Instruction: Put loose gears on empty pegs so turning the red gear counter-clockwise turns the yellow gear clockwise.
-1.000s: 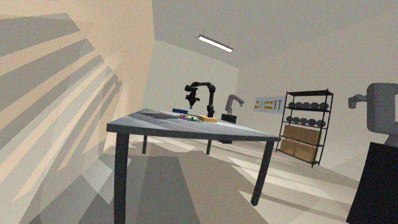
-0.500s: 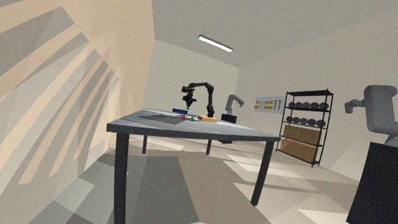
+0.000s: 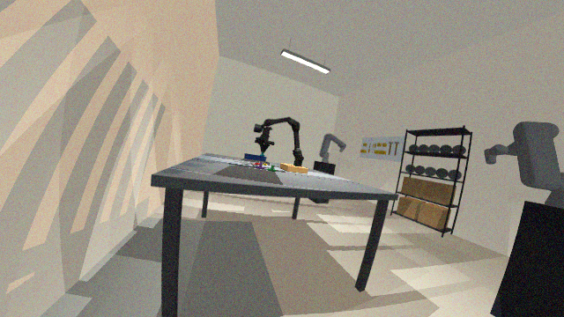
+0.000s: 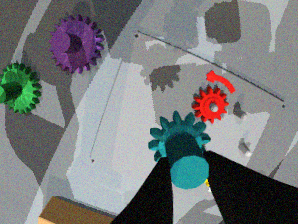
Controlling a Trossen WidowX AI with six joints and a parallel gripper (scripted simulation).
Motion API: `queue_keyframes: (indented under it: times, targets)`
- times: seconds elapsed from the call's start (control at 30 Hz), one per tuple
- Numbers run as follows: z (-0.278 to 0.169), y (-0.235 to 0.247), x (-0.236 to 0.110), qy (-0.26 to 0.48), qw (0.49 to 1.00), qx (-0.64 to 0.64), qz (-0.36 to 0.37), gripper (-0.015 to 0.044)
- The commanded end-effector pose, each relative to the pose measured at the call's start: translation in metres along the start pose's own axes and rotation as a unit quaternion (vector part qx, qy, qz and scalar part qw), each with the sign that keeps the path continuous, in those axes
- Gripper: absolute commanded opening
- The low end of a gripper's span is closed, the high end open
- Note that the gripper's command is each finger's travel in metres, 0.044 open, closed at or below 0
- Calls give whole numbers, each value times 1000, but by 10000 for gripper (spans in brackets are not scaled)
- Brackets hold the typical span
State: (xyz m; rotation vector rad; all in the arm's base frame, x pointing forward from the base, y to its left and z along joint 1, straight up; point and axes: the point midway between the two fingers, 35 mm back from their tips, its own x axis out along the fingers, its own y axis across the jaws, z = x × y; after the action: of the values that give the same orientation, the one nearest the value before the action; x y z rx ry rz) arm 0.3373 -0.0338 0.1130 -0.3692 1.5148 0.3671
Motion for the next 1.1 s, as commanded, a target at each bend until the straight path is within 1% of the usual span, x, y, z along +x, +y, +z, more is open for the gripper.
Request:
queue_keyframes:
  times: [0.0, 0.77, 1.07]
  targets:
    - [0, -14, 4, -3, 1000, -5, -1, 0]
    - [-17, -81, 31, -1, 1000, -21, -4, 0]
    - [-17, -83, 30, -1, 1000, -22, -4, 0]
